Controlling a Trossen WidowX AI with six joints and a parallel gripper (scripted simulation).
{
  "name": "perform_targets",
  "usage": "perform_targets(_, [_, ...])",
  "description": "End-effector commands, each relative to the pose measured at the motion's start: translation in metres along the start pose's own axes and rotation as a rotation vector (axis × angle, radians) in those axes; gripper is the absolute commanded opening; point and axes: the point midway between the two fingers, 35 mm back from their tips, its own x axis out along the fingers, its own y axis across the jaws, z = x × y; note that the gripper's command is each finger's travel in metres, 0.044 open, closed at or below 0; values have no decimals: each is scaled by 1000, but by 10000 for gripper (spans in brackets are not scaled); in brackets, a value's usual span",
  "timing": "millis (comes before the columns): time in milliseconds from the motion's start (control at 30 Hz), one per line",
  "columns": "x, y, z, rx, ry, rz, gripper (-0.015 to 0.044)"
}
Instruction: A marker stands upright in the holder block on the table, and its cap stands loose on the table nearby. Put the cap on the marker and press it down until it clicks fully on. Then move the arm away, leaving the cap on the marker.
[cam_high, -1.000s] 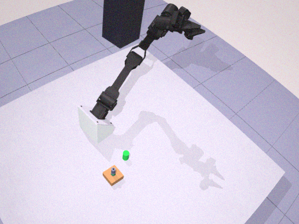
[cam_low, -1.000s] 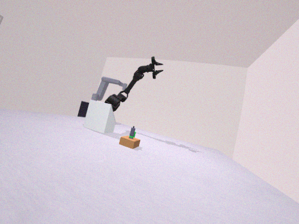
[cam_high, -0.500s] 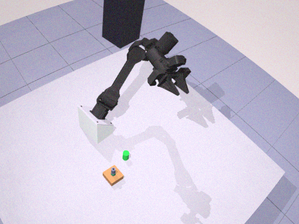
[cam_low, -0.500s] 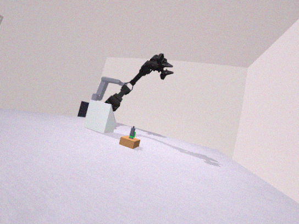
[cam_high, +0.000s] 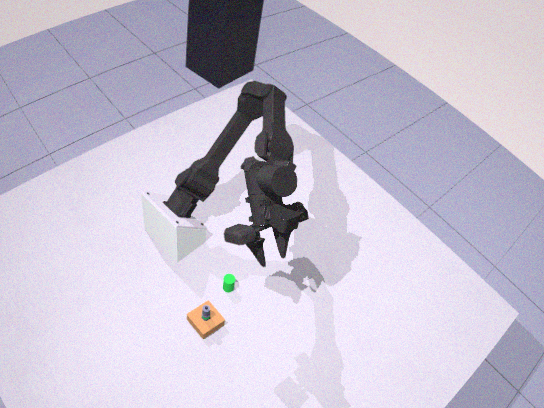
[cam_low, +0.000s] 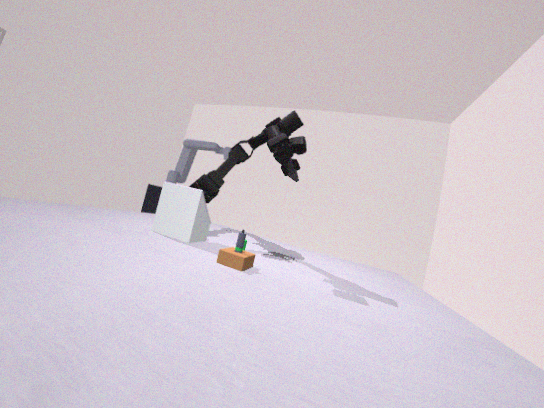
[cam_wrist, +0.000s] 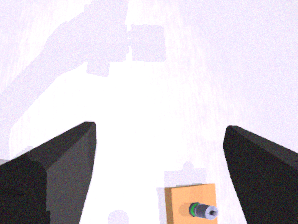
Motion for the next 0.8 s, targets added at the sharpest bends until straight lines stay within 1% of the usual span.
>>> perform_targets(0, [34, -3, -59, 53, 246, 44, 253])
perform_targets(100, [49, 0, -103, 92, 427, 82, 253])
perform_targets(200, [56, 6, -146, 131, 610, 126, 253])
perform_targets(267, [56, 10, -163, 146, 684, 145, 253])
perform_targets(467, [56, 10, -165, 148, 694, 148, 253])
perform_targets(500, [58, 10, -167, 148, 694, 147, 253])
perform_targets(600, [81, 14, -186, 148, 694, 149, 253])
perform_targets(767, [84, 15, -188, 149, 694, 149, 253])
